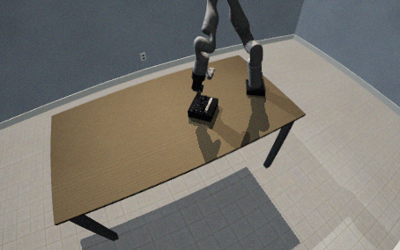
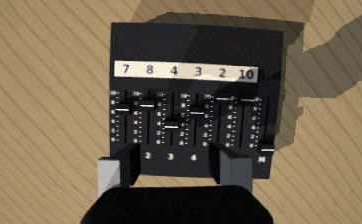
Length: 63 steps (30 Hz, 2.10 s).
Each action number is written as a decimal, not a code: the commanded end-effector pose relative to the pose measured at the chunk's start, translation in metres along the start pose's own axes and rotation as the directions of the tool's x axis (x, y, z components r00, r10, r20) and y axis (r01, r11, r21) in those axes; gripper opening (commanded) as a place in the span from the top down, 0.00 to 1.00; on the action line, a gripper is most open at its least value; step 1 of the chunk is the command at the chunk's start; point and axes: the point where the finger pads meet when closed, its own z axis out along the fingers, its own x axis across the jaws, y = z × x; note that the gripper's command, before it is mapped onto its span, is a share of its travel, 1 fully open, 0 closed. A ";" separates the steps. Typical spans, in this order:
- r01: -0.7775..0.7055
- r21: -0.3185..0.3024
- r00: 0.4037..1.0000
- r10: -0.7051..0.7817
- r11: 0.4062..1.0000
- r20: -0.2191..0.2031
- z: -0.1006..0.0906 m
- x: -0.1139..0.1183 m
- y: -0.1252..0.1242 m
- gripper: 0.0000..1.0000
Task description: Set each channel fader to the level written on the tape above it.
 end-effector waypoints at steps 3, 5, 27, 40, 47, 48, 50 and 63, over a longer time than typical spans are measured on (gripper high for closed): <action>0.026 0.001 1.000 -0.026 1.000 -0.001 -0.001 0.000 0.000 0.00; 0.048 0.003 0.999 -0.048 0.999 -0.002 -0.002 0.000 -0.001 0.00; 0.449 0.027 0.893 -0.449 0.893 -0.023 -0.013 -0.003 -0.010 0.00; 0.733 0.030 0.680 -0.731 0.680 -0.055 -0.023 -0.005 -0.014 0.00; 0.879 0.020 0.477 -0.875 0.477 -0.079 -0.030 -0.005 -0.016 0.00; 0.896 0.018 0.444 -0.892 0.445 -0.083 -0.031 -0.004 -0.016 0.00; 0.911 0.015 0.411 -0.907 0.412 -0.086 -0.032 -0.004 -0.016 0.00; 1.000 -0.031 -0.003 -0.993 0.001 -0.115 -0.046 -0.001 -0.017 0.00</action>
